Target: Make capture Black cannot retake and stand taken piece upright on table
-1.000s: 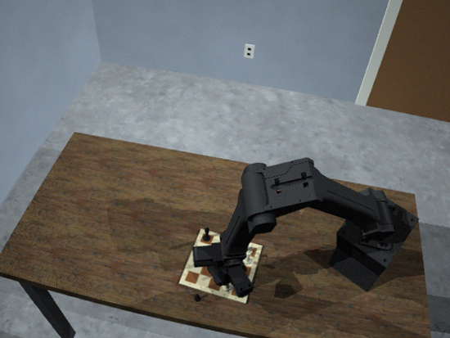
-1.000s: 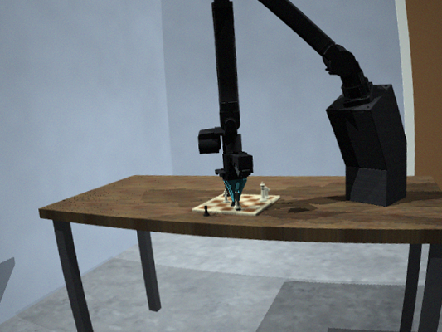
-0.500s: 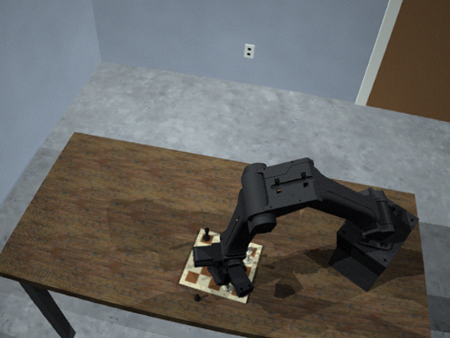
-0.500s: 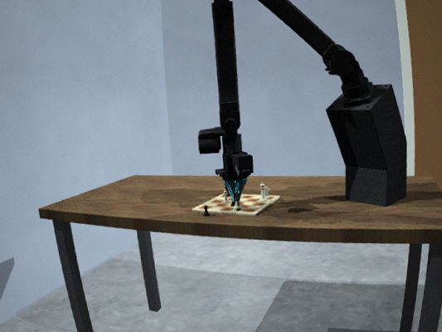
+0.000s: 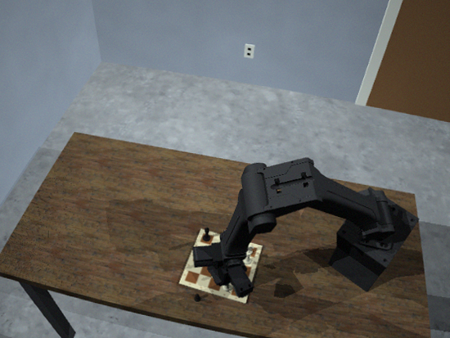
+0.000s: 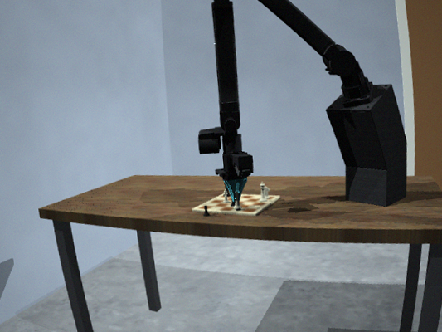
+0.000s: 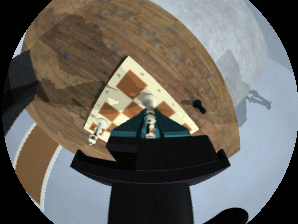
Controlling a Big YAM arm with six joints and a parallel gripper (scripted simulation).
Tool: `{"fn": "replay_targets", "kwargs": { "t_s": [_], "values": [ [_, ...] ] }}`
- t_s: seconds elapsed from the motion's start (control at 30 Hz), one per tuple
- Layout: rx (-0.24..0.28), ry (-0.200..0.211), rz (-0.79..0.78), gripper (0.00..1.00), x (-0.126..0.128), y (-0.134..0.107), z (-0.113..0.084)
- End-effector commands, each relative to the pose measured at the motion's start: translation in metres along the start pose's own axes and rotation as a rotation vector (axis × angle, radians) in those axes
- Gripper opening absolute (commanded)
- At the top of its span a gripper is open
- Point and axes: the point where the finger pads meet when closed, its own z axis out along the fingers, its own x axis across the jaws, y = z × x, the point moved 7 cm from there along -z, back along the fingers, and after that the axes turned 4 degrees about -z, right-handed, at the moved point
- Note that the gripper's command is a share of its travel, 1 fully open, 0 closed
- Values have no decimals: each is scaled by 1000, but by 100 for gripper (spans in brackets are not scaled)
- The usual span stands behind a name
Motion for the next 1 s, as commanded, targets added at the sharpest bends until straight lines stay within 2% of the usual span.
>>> {"fn": "replay_targets", "kwargs": {
  "t_s": [0.0, 0.53, 0.97],
  "values": [
    [4, -14, 2, 0, -8, 1, -5],
    [10, -11, 4, 0, 3, -8, -4],
    [10, -12, 4, 0, 3, -8, -5]
  ]
}}
